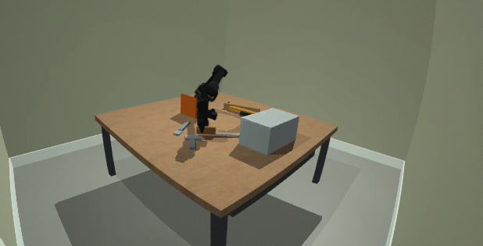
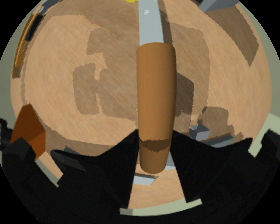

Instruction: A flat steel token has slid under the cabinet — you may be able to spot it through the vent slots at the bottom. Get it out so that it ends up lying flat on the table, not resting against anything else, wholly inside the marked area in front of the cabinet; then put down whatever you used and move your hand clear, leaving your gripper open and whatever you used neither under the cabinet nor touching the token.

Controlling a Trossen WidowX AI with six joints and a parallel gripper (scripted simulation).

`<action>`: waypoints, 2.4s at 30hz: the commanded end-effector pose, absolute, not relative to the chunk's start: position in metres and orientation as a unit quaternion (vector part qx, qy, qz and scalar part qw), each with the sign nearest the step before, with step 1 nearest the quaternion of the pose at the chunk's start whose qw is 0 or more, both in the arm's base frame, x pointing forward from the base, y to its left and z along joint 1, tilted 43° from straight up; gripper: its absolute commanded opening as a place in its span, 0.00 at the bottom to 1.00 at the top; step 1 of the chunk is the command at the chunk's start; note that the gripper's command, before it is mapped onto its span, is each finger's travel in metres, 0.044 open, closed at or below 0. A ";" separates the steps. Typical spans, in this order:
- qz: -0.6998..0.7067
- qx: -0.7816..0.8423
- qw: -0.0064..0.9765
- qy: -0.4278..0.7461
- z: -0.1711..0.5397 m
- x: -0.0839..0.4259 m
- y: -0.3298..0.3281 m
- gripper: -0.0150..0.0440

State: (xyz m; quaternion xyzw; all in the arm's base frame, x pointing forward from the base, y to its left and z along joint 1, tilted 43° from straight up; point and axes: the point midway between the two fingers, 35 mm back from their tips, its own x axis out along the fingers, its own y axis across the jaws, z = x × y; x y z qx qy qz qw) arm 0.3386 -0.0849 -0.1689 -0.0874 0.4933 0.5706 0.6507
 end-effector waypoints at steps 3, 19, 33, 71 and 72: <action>0.564 -0.085 0.660 0.488 -0.167 0.343 -0.086 0.25; 0.572 -0.088 0.651 0.492 -0.174 0.339 -0.078 0.68; 0.568 -0.090 0.660 0.484 -0.180 0.338 -0.074 0.71; 0.566 -0.086 0.660 0.486 -0.164 0.356 -0.052 0.25; 0.566 -0.086 0.660 0.486 -0.162 0.357 -0.051 0.25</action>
